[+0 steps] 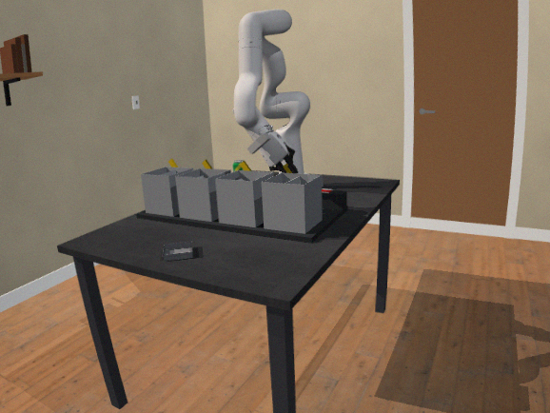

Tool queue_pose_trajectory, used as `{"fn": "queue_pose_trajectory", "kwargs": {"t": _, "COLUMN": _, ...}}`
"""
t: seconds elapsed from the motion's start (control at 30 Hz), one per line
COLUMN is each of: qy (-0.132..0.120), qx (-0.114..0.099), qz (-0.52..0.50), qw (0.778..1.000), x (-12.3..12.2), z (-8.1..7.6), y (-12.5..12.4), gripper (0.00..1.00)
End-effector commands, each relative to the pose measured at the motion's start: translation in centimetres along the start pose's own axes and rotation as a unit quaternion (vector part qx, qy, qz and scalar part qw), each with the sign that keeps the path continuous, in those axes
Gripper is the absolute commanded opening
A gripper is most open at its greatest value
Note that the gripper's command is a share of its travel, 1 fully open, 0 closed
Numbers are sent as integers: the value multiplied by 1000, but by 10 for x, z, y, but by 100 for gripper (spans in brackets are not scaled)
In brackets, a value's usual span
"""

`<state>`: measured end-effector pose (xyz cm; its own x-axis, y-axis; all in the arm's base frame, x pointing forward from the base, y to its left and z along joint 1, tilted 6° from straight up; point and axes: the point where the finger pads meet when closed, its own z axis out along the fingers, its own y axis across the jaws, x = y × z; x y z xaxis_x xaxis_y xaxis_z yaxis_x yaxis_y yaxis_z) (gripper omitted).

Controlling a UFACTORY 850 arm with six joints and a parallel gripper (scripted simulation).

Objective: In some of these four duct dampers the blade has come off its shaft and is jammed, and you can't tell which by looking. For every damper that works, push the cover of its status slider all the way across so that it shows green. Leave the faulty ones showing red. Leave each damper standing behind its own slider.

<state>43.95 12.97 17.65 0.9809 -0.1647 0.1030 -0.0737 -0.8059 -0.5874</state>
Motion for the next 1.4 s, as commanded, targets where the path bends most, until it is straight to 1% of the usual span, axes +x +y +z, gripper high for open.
{"fn": "queue_pose_trajectory", "kwargs": {"t": 0.0, "qy": 0, "qx": 0, "qz": 0, "qw": 1000, "x": 1, "z": 0, "y": 0, "gripper": 19}}
{"fn": "queue_pose_trajectory", "kwargs": {"t": 0.03, "qy": 0, "qx": 0, "qz": 0, "qw": 1000, "x": 1, "z": 0, "y": 0, "gripper": 19}}
{"fn": "queue_pose_trajectory", "kwargs": {"t": 0.07, "qy": 0, "qx": 0, "qz": 0, "qw": 1000, "x": 1, "z": 0, "y": 0, "gripper": 23}}
{"fn": "queue_pose_trajectory", "kwargs": {"t": 0.13, "qy": 0, "qx": 0, "qz": 0, "qw": 1000, "x": 1, "z": 0, "y": 0, "gripper": 23}}
{"fn": "queue_pose_trajectory", "kwargs": {"t": 0.17, "qy": 0, "qx": 0, "qz": 0, "qw": 1000, "x": 1, "z": 0, "y": 0, "gripper": 27}}
{"fn": "queue_pose_trajectory", "kwargs": {"t": 0.23, "qy": 0, "qx": 0, "qz": 0, "qw": 1000, "x": 1, "z": 0, "y": 0, "gripper": 27}}
{"fn": "queue_pose_trajectory", "kwargs": {"t": 0.27, "qy": 0, "qx": 0, "qz": 0, "qw": 1000, "x": 1, "z": 0, "y": 0, "gripper": 31}}
{"fn": "queue_pose_trajectory", "kwargs": {"t": 0.33, "qy": 0, "qx": 0, "qz": 0, "qw": 1000, "x": 1, "z": 0, "y": 0, "gripper": 31}}
{"fn": "queue_pose_trajectory", "kwargs": {"t": 0.37, "qy": 0, "qx": 0, "qz": 0, "qw": 1000, "x": 1, "z": 0, "y": 0, "gripper": 35}}
{"fn": "queue_pose_trajectory", "kwargs": {"t": 0.43, "qy": 0, "qx": 0, "qz": 0, "qw": 1000, "x": 1, "z": 0, "y": 0, "gripper": 35}}
{"fn": "queue_pose_trajectory", "kwargs": {"t": 0.47, "qy": 0, "qx": 0, "qz": 0, "qw": 1000, "x": 1, "z": 0, "y": 0, "gripper": 39}}
{"fn": "queue_pose_trajectory", "kwargs": {"t": 0.87, "qy": 0, "qx": 0, "qz": 0, "qw": 1000, "x": 1, "z": 0, "y": 0, "gripper": 39}}
{"fn": "queue_pose_trajectory", "kwargs": {"t": 1.1, "qy": 0, "qx": 0, "qz": 0, "qw": 1000, "x": 1, "z": -4, "y": 0, "gripper": 39}}
{"fn": "queue_pose_trajectory", "kwargs": {"t": 1.23, "qy": 0, "qx": 0, "qz": 0, "qw": 1000, "x": 1, "z": -13, "y": 0, "gripper": 39}}
{"fn": "queue_pose_trajectory", "kwargs": {"t": 1.37, "qy": 0, "qx": 0, "qz": 0, "qw": 1000, "x": 1, "z": -26, "y": 0, "gripper": 39}}
